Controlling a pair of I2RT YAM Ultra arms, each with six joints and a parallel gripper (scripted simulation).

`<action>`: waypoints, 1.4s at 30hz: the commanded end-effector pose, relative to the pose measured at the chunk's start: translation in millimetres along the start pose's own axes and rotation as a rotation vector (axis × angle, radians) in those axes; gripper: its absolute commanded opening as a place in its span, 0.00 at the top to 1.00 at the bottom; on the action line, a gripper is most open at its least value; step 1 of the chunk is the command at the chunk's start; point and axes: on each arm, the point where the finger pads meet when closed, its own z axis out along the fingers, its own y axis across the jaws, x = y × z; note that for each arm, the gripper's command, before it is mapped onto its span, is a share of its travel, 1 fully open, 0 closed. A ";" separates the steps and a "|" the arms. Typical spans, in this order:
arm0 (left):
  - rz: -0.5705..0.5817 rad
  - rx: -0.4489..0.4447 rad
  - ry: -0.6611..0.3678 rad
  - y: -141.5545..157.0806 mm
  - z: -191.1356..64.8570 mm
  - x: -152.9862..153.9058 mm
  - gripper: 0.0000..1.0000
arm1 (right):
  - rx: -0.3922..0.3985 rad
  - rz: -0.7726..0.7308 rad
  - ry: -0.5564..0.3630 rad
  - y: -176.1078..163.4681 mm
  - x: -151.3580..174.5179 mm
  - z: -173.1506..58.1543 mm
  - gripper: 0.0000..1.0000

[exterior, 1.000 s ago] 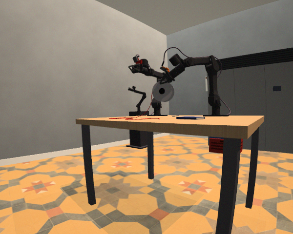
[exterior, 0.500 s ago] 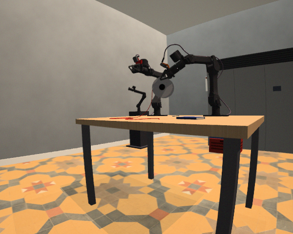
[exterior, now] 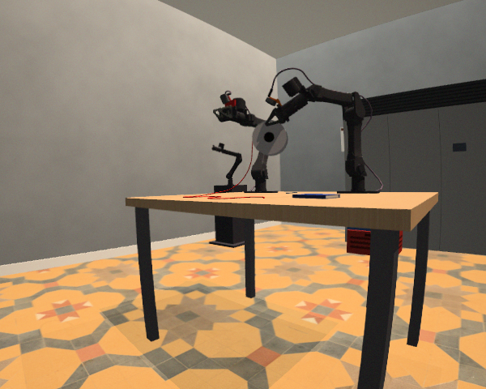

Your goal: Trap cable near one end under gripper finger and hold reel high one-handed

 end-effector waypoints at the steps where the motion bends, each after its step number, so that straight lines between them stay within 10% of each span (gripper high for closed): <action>1: 0.000 -0.035 -0.062 -5.2 -21.8 -33.4 1.00 | 0.006 -0.014 -0.027 -3.8 -6.1 -5.6 0.70; 42: -0.118 -0.208 -0.048 -2.3 -58.2 -88.2 1.00 | 0.006 -0.014 -0.027 -3.8 -6.1 -5.6 0.70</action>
